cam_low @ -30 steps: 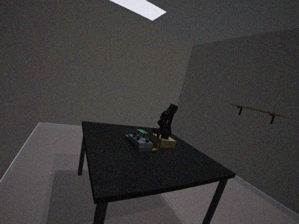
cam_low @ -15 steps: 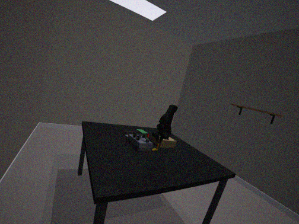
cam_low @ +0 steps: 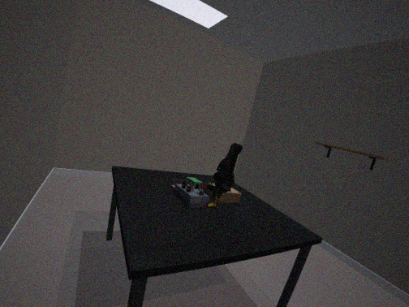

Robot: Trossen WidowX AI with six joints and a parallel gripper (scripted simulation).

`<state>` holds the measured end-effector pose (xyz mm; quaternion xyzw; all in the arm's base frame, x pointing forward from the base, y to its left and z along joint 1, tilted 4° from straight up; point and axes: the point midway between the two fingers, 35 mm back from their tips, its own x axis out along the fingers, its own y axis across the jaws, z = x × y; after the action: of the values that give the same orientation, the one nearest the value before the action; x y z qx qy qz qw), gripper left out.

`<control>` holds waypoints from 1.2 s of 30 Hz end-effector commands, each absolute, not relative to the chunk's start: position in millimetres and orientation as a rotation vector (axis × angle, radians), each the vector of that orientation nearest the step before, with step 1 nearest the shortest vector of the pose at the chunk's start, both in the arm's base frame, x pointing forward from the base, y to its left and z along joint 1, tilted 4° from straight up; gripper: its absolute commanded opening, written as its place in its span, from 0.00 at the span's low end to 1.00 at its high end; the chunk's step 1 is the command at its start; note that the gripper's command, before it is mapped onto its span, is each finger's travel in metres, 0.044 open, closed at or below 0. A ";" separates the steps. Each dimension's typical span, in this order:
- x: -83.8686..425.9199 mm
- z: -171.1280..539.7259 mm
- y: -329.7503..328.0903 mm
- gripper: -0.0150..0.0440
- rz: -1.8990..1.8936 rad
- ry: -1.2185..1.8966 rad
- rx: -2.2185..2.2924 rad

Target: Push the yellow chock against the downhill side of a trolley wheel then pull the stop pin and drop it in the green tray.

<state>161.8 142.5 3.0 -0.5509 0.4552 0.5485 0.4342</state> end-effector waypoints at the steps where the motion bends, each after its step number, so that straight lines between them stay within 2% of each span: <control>1: 160.2 -5.0 139.5 0.58 1.366 1.145 -1.378; 32: 159.2 -34.1 138.0 0.58 1.366 1.146 -1.378; 36: 160.2 -31.7 140.2 0.40 1.365 1.139 -1.370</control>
<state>160.0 140.1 -32.0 -0.5501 0.4577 0.5481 0.4330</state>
